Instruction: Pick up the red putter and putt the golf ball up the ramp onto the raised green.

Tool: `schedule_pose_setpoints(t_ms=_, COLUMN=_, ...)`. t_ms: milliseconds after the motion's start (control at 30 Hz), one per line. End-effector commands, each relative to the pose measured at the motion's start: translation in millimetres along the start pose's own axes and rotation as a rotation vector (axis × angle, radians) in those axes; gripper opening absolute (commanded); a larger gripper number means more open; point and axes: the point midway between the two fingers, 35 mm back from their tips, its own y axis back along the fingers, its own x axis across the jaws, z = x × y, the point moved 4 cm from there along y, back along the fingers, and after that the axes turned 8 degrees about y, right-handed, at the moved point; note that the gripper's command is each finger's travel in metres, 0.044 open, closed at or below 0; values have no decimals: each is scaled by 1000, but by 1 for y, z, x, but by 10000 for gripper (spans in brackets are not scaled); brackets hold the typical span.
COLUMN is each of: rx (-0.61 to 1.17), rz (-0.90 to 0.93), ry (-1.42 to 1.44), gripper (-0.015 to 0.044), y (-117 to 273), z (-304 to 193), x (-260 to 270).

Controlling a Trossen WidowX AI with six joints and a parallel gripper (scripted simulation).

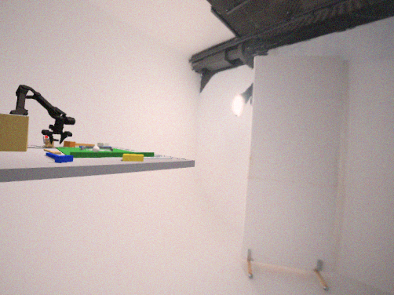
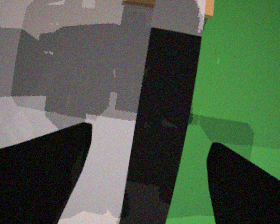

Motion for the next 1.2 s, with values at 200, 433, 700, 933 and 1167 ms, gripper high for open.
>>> schedule_pose_setpoints(t_ms=200, rx=0, rz=-1, ry=3, gripper=40, y=0, z=0, x=0)
schedule_pose_setpoints(t_ms=433, rx=1, rz=0, ry=3, gripper=0, y=2, z=0, x=-1)
schedule_pose_setpoints(t_ms=700, rx=15, rz=6, ry=3, gripper=0, y=30, z=3, x=-5)
schedule_pose_setpoints(t_ms=933, rx=17, rz=9, ry=2, gripper=0, y=60, z=10, x=-6)
schedule_pose_setpoints(t_ms=1167, rx=8, rz=4, ry=-1, gripper=0, y=90, z=22, x=-5)
